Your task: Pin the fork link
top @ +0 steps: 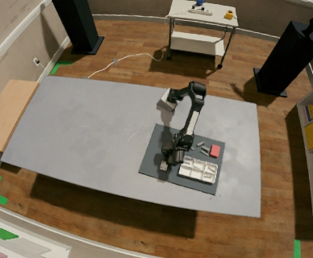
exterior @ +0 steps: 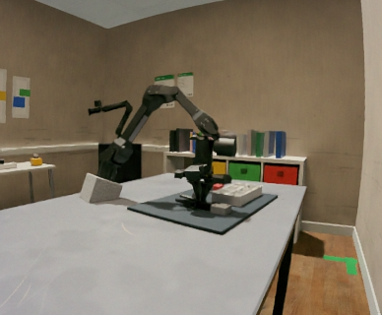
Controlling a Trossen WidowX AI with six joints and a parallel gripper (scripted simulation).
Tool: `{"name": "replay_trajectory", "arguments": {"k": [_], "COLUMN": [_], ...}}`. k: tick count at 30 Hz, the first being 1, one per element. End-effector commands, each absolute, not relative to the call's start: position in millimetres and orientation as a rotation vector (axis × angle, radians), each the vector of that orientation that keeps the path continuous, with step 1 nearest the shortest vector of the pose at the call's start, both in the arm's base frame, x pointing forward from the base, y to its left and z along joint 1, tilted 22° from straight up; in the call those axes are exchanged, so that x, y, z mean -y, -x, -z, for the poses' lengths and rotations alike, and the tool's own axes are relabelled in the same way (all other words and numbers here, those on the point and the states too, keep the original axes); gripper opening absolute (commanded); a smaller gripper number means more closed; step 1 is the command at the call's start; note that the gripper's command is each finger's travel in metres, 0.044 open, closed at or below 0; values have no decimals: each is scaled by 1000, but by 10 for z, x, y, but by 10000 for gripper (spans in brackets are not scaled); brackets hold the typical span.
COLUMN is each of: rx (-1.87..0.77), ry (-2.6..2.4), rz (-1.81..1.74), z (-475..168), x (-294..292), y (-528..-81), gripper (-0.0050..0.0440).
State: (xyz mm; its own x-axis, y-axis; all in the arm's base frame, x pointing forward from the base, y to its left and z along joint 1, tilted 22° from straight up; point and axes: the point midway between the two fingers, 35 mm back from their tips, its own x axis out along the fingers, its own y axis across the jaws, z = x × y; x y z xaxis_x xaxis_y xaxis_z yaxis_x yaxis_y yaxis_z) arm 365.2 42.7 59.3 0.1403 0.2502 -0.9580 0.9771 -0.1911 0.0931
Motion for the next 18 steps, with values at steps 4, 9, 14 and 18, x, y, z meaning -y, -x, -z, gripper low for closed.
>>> {"name": "replay_trajectory", "arguments": {"k": [4, 9, 14, 18], "rx": [-1190, -1190, -1190, -1189], "ry": [-1605, -1605, -1605, -1609], "rz": [1092, 1092, 1092, 1086], "z": [-686, -686, -686, -701], "x": [-379, -379, -379, -387], "y": [-3658, -3658, -3658, -3672], "gripper": [-50, -50, 140, 140]}}
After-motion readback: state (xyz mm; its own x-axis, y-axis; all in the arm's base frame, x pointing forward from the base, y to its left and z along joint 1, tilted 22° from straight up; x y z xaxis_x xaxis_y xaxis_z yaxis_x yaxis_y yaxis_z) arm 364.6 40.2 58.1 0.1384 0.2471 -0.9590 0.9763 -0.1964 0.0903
